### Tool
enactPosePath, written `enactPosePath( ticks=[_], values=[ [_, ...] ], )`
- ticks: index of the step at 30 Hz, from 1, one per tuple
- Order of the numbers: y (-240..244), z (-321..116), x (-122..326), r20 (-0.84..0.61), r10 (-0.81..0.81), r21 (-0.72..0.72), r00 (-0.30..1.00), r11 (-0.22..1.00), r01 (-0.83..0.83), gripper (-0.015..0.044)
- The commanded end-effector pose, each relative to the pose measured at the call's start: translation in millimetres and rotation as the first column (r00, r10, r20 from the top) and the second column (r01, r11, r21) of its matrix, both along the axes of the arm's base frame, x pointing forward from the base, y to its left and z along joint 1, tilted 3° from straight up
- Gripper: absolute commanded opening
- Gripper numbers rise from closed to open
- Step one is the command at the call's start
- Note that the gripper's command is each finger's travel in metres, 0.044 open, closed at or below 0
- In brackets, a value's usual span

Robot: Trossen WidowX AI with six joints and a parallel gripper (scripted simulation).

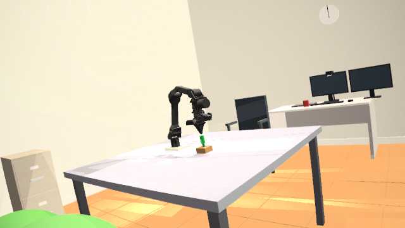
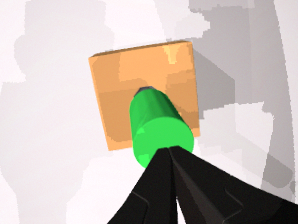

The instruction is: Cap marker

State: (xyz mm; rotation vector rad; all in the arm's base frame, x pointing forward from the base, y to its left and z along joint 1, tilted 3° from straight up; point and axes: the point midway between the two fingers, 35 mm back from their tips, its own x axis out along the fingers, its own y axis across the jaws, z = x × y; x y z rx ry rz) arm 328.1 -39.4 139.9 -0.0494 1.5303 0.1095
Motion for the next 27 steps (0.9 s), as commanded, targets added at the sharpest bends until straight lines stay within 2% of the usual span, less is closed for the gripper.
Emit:
enactPosePath(
  ticks=[1,11,20,27],
  values=[
    [1,-6,0,-0.001,0.004,0.003,1.0,1.0,-0.004,0.0],
    [1,-20,1,-0.001,0.004,0.003,1.0,1.0,-0.004,0.0],
    [1,-13,2,0.007,0.002,0.0,1.0,1.0,-0.002,0.0],
    [-3,58,1,0.012,-0.004,0.0,1.0,1.0,0.004,0.0]
  ],
)
